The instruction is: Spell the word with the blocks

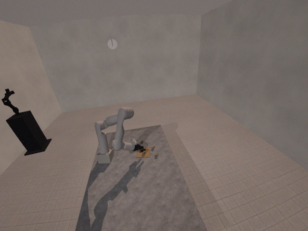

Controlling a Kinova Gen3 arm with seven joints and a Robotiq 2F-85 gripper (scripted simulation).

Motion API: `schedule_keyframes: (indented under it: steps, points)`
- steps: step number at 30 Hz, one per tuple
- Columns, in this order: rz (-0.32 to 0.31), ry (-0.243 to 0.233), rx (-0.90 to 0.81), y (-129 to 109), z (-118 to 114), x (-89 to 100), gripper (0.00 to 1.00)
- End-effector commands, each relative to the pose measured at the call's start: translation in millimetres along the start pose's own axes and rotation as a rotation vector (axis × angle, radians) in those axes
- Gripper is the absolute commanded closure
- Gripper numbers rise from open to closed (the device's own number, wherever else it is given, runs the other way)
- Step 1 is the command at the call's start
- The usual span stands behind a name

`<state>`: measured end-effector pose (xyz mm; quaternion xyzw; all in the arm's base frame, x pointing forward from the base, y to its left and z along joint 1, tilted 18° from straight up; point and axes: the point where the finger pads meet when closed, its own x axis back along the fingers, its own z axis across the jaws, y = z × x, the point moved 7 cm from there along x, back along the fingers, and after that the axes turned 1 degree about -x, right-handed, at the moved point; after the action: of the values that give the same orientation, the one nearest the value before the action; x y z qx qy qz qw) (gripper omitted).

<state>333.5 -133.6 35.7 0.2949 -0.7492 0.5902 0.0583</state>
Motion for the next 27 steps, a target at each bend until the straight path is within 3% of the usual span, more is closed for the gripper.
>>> schedule_keyframes:
  steps: [1,13,15,27]
  points:
    - [-0.025,0.001,0.019,-9,0,0.5,0.59]
    - [-0.234,0.005,0.017,-30,-2,1.9,0.59]
    - [-0.234,0.005,0.017,-30,-2,1.9,0.59]
    - [-0.464,0.011,0.016,-50,-3,0.1,0.59]
